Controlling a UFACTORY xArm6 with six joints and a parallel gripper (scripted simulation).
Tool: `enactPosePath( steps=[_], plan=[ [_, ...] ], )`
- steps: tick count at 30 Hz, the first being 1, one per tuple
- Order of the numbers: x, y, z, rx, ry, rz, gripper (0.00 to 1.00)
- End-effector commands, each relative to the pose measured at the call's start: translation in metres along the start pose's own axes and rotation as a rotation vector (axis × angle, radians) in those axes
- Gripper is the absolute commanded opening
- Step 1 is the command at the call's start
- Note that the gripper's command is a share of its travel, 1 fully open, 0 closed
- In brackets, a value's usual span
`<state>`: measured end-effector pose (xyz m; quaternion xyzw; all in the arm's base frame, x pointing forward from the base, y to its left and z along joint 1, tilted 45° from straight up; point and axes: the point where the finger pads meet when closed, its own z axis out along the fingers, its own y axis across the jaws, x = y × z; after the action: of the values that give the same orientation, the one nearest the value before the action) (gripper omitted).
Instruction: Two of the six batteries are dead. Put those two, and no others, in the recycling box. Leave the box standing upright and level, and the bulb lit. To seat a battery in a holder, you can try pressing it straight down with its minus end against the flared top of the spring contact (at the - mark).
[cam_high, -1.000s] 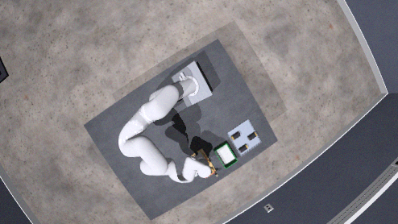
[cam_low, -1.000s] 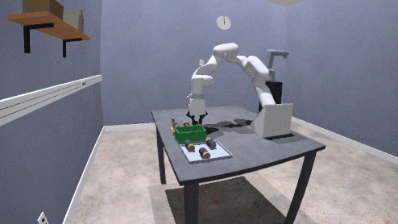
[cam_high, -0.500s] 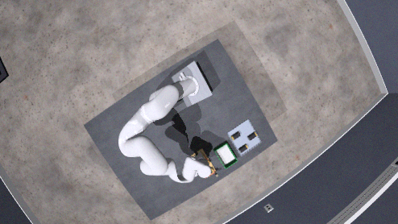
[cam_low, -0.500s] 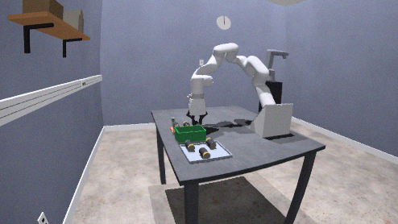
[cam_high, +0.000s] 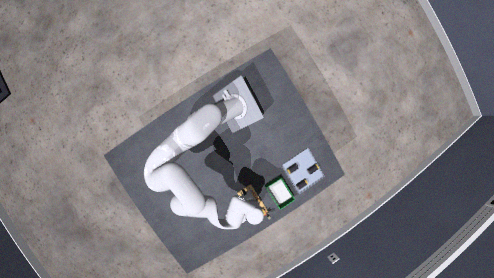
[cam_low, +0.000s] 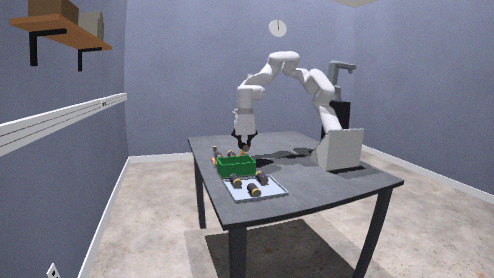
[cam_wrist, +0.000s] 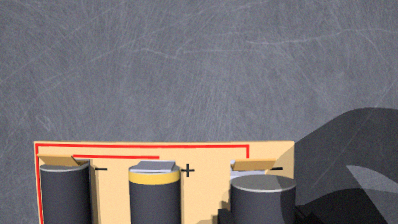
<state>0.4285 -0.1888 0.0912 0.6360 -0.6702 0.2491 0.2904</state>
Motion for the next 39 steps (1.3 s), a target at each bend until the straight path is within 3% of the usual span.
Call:
enactPosePath(
  steps=[1,6,10,12,39],
  plan=[
    [0.000,0.000,-0.005,0.000,0.001,0.001,0.28],
    [0.000,0.000,-0.011,0.000,0.001,0.001,0.28],
    [0.000,0.000,-0.061,0.000,0.001,0.001,0.28],
    [0.000,0.000,-0.074,0.000,0.001,0.001,0.28],
    [-0.001,0.000,-0.075,0.000,0.001,-0.023,0.28]
  ],
)
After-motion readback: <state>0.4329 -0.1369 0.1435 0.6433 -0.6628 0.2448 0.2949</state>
